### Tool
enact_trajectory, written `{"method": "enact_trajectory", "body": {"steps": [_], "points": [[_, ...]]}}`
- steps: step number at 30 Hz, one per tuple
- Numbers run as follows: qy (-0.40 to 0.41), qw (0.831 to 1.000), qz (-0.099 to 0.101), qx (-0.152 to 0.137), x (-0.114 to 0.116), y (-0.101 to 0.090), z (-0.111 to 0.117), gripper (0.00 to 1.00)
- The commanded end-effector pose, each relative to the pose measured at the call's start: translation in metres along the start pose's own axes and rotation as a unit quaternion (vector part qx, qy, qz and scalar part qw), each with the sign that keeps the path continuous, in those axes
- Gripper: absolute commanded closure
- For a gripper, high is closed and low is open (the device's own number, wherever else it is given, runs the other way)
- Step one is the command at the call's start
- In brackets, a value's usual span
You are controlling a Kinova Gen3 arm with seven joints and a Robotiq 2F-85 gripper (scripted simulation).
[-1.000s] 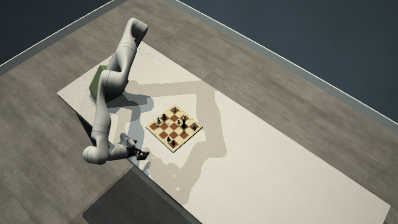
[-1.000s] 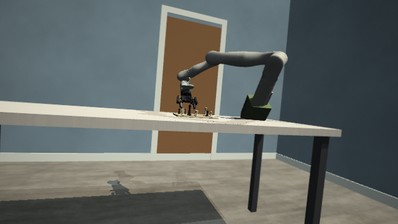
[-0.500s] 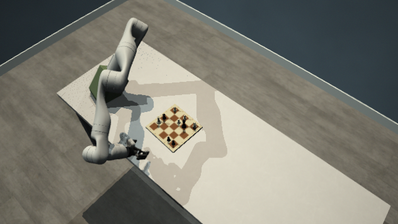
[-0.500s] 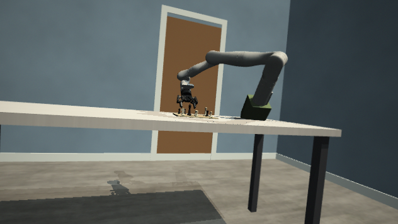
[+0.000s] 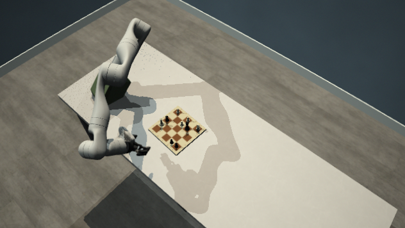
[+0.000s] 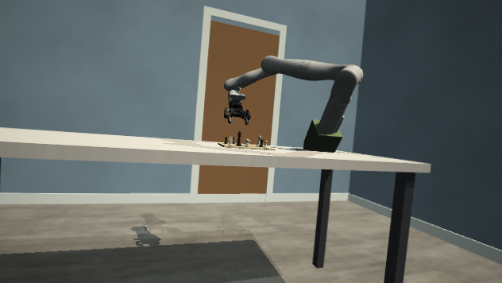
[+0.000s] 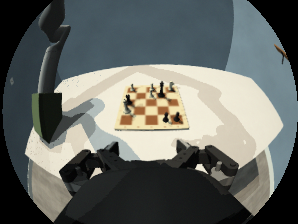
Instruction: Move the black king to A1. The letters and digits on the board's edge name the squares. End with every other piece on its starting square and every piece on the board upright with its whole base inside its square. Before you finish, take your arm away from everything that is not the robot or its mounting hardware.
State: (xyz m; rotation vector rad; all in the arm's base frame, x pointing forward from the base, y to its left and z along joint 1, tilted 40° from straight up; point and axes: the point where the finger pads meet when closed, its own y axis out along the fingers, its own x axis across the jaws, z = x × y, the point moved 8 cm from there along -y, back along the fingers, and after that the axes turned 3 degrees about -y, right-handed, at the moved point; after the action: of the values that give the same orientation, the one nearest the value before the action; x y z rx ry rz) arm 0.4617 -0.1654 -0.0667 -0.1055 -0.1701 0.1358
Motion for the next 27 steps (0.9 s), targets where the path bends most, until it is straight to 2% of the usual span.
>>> {"method": "enact_trajectory", "body": {"steps": [1,15,20,24,26,27], "points": [[-0.005,1.0,-0.004,-0.007,0.003,-0.014,0.01,0.0],[-0.015,1.0,-0.003,-0.013,0.009,-0.012,0.016,0.0],[-0.046,0.998,0.0,-0.036,0.028,-0.007,0.034,0.0],[-0.088,0.994,0.006,-0.065,0.049,0.002,0.059,0.0],[-0.088,0.994,0.006,-0.065,0.049,0.002,0.059,0.0],[-0.101,0.992,0.009,-0.074,0.055,0.005,0.066,0.0]]}}
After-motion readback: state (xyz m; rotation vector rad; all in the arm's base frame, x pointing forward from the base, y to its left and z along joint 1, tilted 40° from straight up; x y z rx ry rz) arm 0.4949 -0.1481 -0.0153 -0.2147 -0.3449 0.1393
